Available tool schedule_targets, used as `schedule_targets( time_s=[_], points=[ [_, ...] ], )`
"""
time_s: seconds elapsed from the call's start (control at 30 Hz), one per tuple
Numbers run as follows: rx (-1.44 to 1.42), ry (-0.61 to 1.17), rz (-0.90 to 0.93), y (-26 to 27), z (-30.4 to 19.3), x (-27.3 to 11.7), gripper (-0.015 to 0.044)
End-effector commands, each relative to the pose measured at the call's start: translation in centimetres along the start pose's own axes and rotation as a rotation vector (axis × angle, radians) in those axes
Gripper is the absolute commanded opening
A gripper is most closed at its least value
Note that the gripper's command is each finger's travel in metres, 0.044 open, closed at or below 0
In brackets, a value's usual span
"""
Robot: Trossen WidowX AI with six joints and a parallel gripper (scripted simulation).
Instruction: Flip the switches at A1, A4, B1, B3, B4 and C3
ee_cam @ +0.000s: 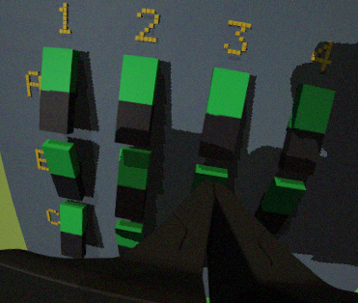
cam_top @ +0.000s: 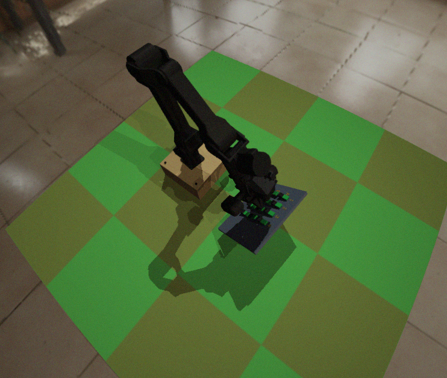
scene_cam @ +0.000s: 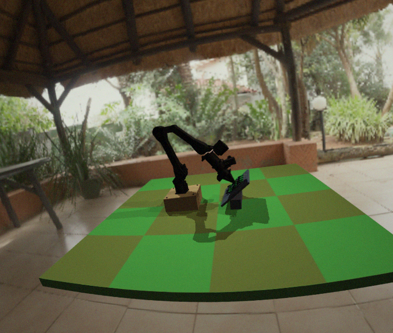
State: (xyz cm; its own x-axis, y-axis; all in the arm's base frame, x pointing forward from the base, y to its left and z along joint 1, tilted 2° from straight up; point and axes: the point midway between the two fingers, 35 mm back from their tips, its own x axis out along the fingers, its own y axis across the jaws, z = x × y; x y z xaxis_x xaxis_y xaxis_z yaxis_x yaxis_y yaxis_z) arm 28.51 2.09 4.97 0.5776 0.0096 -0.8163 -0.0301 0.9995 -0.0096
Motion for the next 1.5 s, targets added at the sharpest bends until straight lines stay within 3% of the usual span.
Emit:
schedule_targets(
  time_s=[0.0,1.33,1.47],
  points=[
    [-0.004,-0.001,0.004,0.1,0.0,0.1,0.0],
    [-0.004,-0.002,0.004,0.1,0.0,0.6,0.0],
    [-0.001,-0.009,0.001,0.0,0.2,-1.8,0.0]
  ],
)
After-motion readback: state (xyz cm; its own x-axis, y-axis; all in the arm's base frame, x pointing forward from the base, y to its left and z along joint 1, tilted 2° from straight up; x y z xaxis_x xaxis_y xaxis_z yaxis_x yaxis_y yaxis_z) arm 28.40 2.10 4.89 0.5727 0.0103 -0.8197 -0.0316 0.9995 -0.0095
